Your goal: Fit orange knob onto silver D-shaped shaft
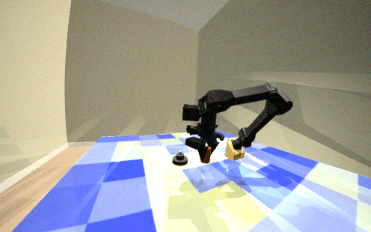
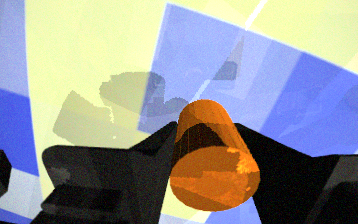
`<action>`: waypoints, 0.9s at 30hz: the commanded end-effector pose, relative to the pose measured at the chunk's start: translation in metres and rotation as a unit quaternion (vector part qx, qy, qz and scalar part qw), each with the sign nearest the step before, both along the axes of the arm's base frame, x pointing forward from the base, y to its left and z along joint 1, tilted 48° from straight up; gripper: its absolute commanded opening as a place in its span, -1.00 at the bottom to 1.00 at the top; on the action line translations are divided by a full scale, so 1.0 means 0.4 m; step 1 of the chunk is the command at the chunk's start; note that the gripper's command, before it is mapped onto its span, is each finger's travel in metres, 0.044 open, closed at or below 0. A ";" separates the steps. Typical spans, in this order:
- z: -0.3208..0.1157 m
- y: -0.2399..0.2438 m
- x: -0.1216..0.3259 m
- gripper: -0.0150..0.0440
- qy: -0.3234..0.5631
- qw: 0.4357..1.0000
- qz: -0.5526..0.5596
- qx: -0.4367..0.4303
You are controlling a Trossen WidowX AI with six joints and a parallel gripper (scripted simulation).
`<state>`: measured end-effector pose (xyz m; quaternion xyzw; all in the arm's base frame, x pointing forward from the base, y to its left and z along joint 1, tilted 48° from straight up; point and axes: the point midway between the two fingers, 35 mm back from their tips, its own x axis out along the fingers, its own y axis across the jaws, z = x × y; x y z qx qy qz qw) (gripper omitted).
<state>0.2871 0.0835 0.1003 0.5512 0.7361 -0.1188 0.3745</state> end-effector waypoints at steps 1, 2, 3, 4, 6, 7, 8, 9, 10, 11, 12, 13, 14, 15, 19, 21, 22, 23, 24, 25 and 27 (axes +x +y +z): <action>0.016 -0.026 0.007 -0.49 0.001 1.000 0.000 -0.002; 0.021 -0.032 0.008 -0.49 0.001 1.000 0.000 -0.002; 0.027 -0.038 0.010 -0.49 0.001 1.000 0.000 -0.001; 0.032 -0.043 0.011 -0.49 0.001 1.000 0.000 -0.001; 0.043 -0.055 0.013 -0.49 0.001 1.000 0.000 -0.001; 0.049 -0.061 0.014 -0.49 0.001 1.000 0.000 0.000; 0.054 -0.066 0.015 -0.49 0.001 1.000 0.000 0.000; 0.060 -0.072 0.016 -0.49 0.001 1.000 0.000 0.000; 0.066 -0.078 0.016 -0.49 0.001 1.000 0.000 0.001; 0.072 -0.083 0.018 -0.49 0.001 1.000 0.000 0.001; 0.077 -0.089 0.018 -0.49 0.001 1.000 0.001 0.002; 0.083 -0.094 0.019 -0.49 0.001 1.000 0.001 0.002; 0.089 -0.099 0.020 -0.49 0.002 1.000 0.001 0.003; 0.095 -0.105 0.021 -0.49 0.002 1.000 0.001 0.003; 0.103 -0.113 0.022 -0.49 0.002 1.000 0.001 0.004; 0.096 -0.117 0.028 -0.49 0.002 1.000 0.001 0.004; 0.090 -0.120 0.032 -0.49 0.002 1.000 0.001 0.004; 0.084 -0.122 0.036 -0.49 0.002 1.000 0.001 0.004; 0.078 -0.125 0.040 -0.49 0.002 1.000 0.001 0.004; 0.071 -0.128 0.043 -0.49 0.002 1.000 0.001 0.004; 0.059 -0.134 0.051 -0.49 0.001 1.000 0.001 0.004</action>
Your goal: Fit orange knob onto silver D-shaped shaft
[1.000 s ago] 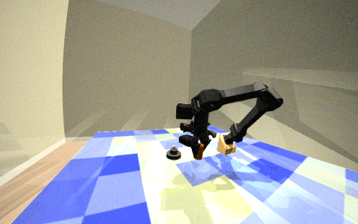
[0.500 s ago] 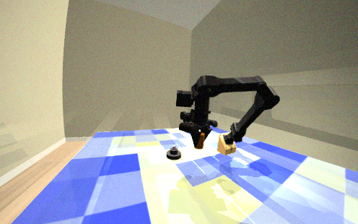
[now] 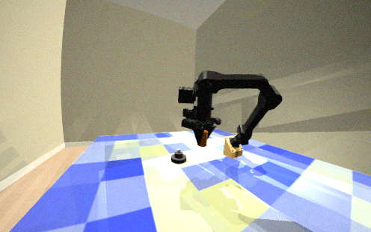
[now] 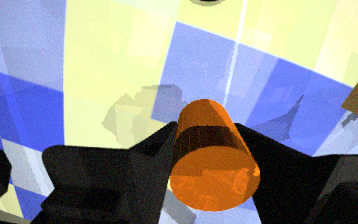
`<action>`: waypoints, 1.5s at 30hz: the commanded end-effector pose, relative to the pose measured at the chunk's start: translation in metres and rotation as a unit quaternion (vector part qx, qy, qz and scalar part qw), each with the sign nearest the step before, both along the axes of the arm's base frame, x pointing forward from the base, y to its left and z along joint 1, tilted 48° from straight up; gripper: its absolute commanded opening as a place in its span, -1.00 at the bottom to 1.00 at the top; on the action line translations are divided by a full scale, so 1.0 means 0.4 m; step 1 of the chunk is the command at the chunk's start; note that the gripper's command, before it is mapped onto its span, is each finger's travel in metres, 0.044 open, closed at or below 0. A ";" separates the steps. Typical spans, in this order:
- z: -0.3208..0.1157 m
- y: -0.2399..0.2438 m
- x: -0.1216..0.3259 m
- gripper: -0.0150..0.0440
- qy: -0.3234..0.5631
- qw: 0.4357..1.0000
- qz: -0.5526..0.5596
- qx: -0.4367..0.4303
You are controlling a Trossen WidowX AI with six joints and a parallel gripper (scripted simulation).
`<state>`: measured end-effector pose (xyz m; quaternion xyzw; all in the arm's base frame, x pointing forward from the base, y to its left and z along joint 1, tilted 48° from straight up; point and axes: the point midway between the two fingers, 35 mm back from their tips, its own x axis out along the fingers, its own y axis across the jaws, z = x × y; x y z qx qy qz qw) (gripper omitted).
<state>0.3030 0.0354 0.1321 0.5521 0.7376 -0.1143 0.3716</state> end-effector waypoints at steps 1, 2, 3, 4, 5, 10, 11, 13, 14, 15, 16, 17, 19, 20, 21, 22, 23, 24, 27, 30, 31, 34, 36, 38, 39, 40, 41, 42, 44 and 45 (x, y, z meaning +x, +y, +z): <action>-0.027 -0.016 0.015 -0.49 0.001 1.000 0.000 -0.002; -0.033 -0.019 0.019 -0.49 0.001 1.000 0.000 -0.002; -0.039 -0.022 0.022 -0.49 0.001 1.000 0.000 -0.002; -0.046 -0.025 0.026 -0.49 0.001 1.000 0.000 -0.002; -0.052 -0.028 0.029 -0.49 0.001 1.000 0.000 -0.002; -0.084 -0.042 0.046 -0.49 0.001 1.000 -0.001 -0.003; -0.091 -0.045 0.049 -0.49 0.000 1.000 -0.001 -0.003; -0.104 -0.051 0.055 -0.49 0.000 1.000 -0.001 -0.003; -0.111 -0.054 0.058 -0.49 0.000 1.000 -0.001 -0.003; -0.118 -0.057 0.061 -0.49 0.000 1.000 -0.001 -0.003; -0.125 -0.060 0.064 -0.49 0.000 1.000 -0.001 -0.003; -0.132 -0.063 0.067 -0.49 0.000 1.000 -0.001 -0.003; -0.145 -0.068 0.072 -0.49 0.000 1.000 -0.001 -0.003; -0.152 -0.071 0.075 -0.49 0.000 1.000 -0.001 -0.003; -0.159 -0.074 0.078 -0.49 0.000 1.000 -0.001 -0.003; -0.166 -0.077 0.080 -0.49 0.000 1.000 -0.001 -0.003; -0.173 -0.080 0.083 -0.49 0.000 1.000 -0.001 -0.003; -0.180 -0.083 0.085 -0.49 0.000 1.000 -0.001 -0.003; -0.202 -0.091 0.092 -0.49 0.000 1.000 -0.001 -0.003; -0.223 -0.100 0.098 -0.49 -0.001 1.000 -0.001 -0.003; -0.231 -0.102 0.100 -0.49 -0.001 1.000 -0.001 -0.003; -0.253 -0.111 0.105 -0.49 -0.001 1.000 0.000 -0.003; -0.267 -0.116 0.109 -0.49 -0.001 1.000 0.000 -0.004; -0.282 -0.122 0.112 -0.49 -0.001 1.000 0.000 -0.004; -0.290 -0.125 0.113 -0.49 -0.001 1.000 0.000 -0.004; -0.297 -0.127 0.115 -0.49 -0.001 1.000 0.000 -0.004; -0.305 -0.130 0.116 -0.49 -0.001 1.000 0.000 -0.003; -0.312 -0.133 0.117 -0.49 -0.001 1.000 0.000 -0.003; -0.328 -0.138 0.119 -0.49 -0.001 1.000 0.000 -0.003; -0.335 -0.141 0.120 -0.49 -0.001 1.000 0.000 -0.003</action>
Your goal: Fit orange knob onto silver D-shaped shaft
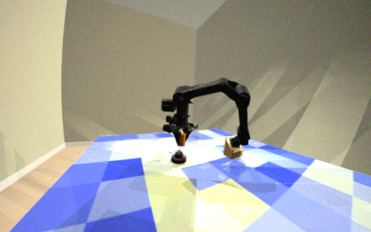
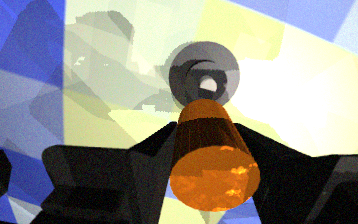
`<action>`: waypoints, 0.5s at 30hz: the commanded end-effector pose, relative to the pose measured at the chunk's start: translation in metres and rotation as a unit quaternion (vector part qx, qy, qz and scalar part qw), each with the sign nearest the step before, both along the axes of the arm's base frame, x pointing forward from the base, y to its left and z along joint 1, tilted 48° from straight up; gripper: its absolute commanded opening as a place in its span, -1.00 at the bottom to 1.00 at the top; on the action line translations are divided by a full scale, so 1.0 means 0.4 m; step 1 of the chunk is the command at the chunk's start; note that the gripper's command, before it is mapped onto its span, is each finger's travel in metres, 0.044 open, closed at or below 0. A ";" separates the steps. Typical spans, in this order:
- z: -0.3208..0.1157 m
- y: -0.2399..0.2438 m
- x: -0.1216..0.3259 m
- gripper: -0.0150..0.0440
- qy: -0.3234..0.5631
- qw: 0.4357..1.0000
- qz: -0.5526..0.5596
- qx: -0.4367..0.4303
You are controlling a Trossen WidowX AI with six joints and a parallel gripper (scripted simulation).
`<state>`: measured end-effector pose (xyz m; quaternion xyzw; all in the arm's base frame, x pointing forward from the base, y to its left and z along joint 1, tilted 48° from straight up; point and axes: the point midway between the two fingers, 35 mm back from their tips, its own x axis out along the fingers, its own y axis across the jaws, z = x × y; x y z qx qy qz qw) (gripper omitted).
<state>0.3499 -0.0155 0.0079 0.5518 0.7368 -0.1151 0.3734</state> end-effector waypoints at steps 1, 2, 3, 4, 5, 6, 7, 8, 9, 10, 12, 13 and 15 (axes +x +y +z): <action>-0.033 -0.016 0.004 -0.49 0.000 1.000 0.000 -0.002; -0.040 -0.019 0.005 -0.49 0.000 1.000 0.000 -0.002; -0.047 -0.021 0.006 -0.49 0.000 1.000 0.000 -0.002; -0.050 -0.022 0.006 -0.49 0.000 1.000 0.000 -0.002; -0.052 -0.022 0.006 -0.49 0.000 1.000 0.000 -0.002; -0.050 -0.021 0.006 -0.49 0.000 1.000 0.000 -0.002; -0.051 -0.020 0.006 -0.49 0.000 1.000 0.000 -0.002; -0.053 -0.018 0.006 -0.49 0.000 1.000 0.000 -0.002; -0.056 -0.015 0.006 -0.49 0.000 1.000 0.000 -0.002; -0.059 -0.012 0.005 -0.49 0.000 1.000 0.000 -0.002; -0.069 -0.002 0.004 -0.49 0.000 1.000 0.000 -0.002; -0.075 0.004 0.003 -0.49 0.000 1.000 0.000 -0.001; -0.087 0.016 0.001 -0.49 0.000 1.000 0.000 -0.001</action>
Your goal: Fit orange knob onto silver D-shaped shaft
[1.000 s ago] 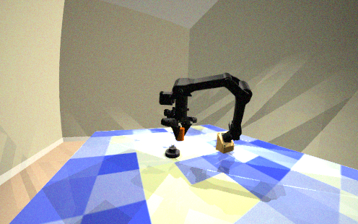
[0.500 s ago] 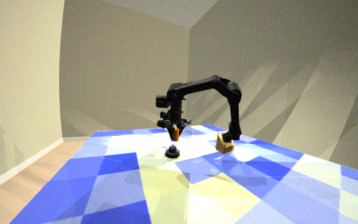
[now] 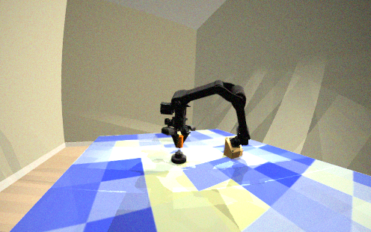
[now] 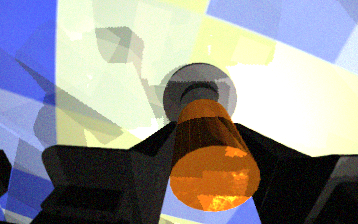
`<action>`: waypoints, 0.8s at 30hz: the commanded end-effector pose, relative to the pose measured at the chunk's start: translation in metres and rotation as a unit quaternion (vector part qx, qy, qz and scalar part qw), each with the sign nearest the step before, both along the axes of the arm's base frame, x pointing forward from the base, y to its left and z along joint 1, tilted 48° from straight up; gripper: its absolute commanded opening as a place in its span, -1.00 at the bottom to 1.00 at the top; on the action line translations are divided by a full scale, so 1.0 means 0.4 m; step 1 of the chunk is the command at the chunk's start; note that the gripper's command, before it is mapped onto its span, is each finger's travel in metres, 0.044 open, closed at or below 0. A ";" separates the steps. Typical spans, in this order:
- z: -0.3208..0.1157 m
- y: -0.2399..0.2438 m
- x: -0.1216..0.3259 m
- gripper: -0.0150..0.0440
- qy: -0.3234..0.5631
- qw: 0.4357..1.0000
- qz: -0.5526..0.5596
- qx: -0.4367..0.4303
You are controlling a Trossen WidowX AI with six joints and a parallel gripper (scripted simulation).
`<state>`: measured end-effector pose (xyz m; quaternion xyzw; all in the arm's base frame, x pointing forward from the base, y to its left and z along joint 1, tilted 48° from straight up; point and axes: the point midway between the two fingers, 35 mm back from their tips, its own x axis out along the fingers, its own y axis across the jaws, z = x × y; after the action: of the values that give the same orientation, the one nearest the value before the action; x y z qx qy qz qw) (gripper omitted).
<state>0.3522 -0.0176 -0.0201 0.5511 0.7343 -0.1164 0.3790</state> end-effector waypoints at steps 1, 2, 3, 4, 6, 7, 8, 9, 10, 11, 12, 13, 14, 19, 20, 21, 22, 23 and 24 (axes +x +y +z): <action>-0.022 0.027 -0.006 -0.49 0.004 1.000 0.000 0.003; -0.025 0.029 -0.006 -0.49 0.004 1.000 0.000 0.003; -0.026 0.030 -0.006 -0.49 0.004 1.000 0.000 0.003; -0.025 0.030 -0.006 -0.49 0.004 1.000 0.000 0.003; -0.023 0.027 -0.005 -0.49 0.003 1.000 0.001 0.004; -0.020 0.025 -0.004 -0.49 0.003 1.000 0.002 0.004; -0.019 0.024 -0.003 -0.49 0.003 1.000 0.002 0.004; -0.019 0.023 -0.002 -0.49 0.002 1.000 0.002 0.004; -0.019 0.023 -0.002 -0.49 0.002 1.000 0.002 0.004; -0.021 0.026 -0.002 -0.49 0.002 1.000 0.002 0.004; -0.023 0.028 -0.003 -0.49 0.002 1.000 0.002 0.004; -0.023 0.027 -0.004 -0.49 0.003 1.000 0.002 0.004; -0.023 0.028 -0.004 -0.49 0.003 1.000 0.002 0.004; -0.024 0.032 -0.005 -0.49 0.003 1.000 0.002 0.004; -0.023 0.031 -0.005 -0.49 0.003 1.000 0.002 0.004; -0.022 0.031 -0.005 -0.49 0.003 1.000 0.002 0.004; -0.022 0.031 -0.005 -0.49 0.003 1.000 0.002 0.004; -0.022 0.032 -0.005 -0.49 0.003 1.000 0.002 0.004; -0.022 0.033 -0.005 -0.49 0.003 1.000 0.002 0.004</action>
<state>0.3496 -0.0065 -0.0300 0.5487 0.7375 -0.1153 0.3765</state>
